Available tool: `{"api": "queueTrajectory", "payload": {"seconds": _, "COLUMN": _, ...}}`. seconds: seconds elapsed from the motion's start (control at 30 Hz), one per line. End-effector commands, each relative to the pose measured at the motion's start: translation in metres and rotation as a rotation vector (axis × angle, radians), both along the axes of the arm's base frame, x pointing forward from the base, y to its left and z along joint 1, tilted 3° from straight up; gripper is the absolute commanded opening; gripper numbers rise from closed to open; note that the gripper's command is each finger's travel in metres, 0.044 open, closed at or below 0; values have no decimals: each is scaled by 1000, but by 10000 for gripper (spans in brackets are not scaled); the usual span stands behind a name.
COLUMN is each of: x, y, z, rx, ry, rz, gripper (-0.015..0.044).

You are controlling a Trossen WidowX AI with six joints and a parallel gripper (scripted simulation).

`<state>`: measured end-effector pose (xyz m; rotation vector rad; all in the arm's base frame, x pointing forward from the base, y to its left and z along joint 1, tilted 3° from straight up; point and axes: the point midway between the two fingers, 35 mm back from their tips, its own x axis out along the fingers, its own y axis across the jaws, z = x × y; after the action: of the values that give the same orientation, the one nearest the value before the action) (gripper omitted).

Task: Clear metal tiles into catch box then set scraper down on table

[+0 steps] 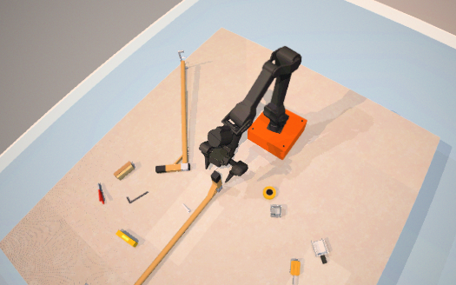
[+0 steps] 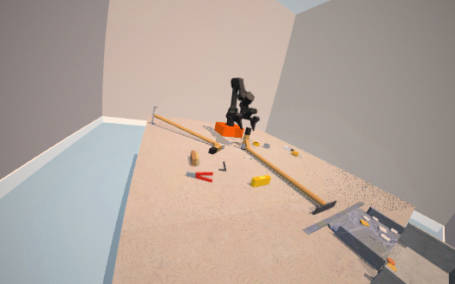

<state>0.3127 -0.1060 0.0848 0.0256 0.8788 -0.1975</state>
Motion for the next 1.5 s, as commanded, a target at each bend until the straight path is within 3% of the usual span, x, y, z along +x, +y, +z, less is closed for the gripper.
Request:
{"api": "queueTrajectory", "payload": {"seconds": 0.0, "x": 3, "y": -1, "z": -10, "rx": 6, "ry": 15, "rz": -4, "gripper": 440}}
{"api": "queueTrajectory", "payload": {"seconds": 0.93, "x": 24, "y": -6, "z": -42, "rx": 6, "ry": 14, "rz": -4, "gripper": 440}}
{"api": "queueTrajectory", "payload": {"seconds": 1.37, "x": 24, "y": -5, "z": -36, "rx": 2, "ry": 1, "rz": 1, "gripper": 99}}
{"api": "queueTrajectory", "payload": {"seconds": 1.47, "x": 24, "y": -5, "z": -36, "rx": 2, "ry": 1, "rz": 1, "gripper": 79}}
